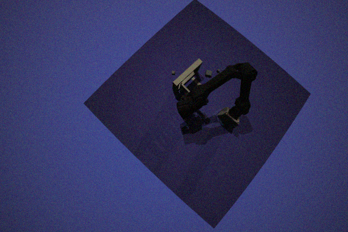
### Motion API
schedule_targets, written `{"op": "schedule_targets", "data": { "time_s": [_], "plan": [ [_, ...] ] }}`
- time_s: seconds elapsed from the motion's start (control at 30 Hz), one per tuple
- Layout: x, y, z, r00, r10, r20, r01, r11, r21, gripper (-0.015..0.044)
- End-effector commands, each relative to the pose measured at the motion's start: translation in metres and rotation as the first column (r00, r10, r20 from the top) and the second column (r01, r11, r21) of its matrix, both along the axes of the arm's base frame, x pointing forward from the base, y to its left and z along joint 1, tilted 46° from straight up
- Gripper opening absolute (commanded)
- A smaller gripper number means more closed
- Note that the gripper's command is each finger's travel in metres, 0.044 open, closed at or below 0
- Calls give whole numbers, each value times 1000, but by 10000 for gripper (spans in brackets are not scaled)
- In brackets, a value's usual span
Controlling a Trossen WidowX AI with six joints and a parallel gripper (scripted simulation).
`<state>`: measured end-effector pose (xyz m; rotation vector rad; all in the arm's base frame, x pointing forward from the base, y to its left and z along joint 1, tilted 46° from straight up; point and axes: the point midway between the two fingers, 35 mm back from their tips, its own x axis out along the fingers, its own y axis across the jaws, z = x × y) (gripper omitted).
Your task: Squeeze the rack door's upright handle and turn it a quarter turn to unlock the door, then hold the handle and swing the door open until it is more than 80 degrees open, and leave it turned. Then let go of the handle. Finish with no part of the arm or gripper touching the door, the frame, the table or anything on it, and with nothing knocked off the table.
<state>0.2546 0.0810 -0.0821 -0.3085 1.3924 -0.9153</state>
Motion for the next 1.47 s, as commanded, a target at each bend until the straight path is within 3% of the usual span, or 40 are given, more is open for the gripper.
{"op": "schedule_targets", "data": {
  "time_s": [0.0, 0.1, 0.47, 1.43],
  "plan": [
    [0, 0, 0, 1000, -9, 7, 9, 1000, -1, 13],
    [0, 0, 0, 1000, -9, 7, 9, 1000, -1, 13],
    [0, 0, 0, 1000, -9, 7, 9, 1000, -1, 285],
    [6, 33, 31, 1000, -9, 6, 9, 1000, 2, 285]
  ]
}}
